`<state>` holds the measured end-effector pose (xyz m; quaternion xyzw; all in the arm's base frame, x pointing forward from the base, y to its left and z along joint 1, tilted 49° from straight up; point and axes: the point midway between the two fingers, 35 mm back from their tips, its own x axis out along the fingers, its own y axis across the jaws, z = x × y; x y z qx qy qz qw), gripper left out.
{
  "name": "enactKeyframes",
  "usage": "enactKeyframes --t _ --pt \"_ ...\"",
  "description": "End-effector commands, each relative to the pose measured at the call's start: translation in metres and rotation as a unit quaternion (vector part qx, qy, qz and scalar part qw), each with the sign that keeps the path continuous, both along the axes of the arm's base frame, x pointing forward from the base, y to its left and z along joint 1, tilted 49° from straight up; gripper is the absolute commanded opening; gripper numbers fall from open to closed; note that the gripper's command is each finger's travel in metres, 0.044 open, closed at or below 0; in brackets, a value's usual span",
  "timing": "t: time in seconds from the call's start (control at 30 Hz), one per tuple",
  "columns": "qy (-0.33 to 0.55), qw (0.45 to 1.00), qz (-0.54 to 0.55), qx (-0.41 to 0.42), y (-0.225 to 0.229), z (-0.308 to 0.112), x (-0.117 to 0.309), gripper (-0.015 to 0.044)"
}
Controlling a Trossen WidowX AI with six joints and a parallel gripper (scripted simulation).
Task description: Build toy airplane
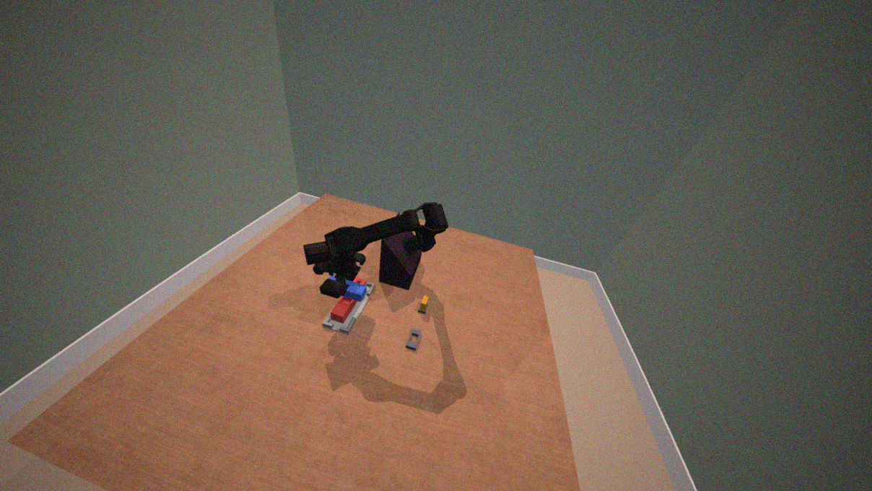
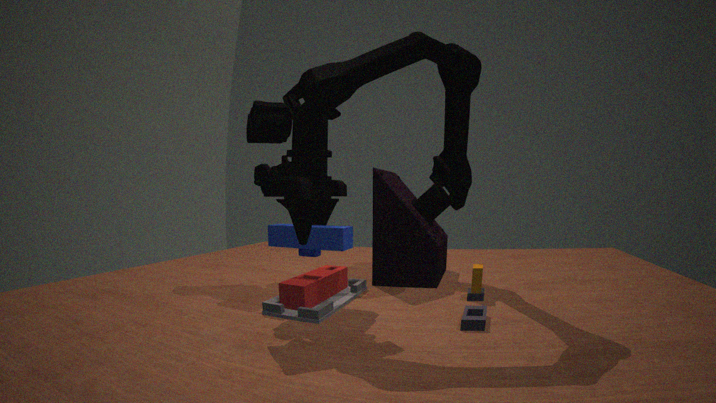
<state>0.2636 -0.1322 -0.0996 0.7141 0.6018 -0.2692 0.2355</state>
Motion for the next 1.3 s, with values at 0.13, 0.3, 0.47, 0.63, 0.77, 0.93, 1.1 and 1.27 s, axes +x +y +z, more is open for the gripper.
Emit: enactKeyframes --t 0.13,0.3,0.47,0.63,0.77,0.93,1.1,1.27 --pt "0.005 1.000 -0.002 -0.001 0.000 -0.002 -0.002 0.0195" --pt "0.005 1.000 -0.002 -0.001 0.000 -0.002 -0.002 0.0195" --pt "0.005 1.000 -0.002 -0.001 0.000 -0.002 -0.002 0.0195" --pt "0.005 1.000 -0.002 -0.001 0.000 -0.003 -0.002 0.0195" --pt "0.005 1.000 -0.002 -0.001 0.005 -0.008 -0.001 0.0195" --pt "0.005 1.000 -0.002 -0.001 0.011 -0.013 0.000 0.0195" --pt "0.005 1.000 -0.002 -0.001 0.017 -0.018 0.001 0.0195" --pt "0.005 1.000 -0.002 0.000 0.023 -0.024 0.002 0.0195"
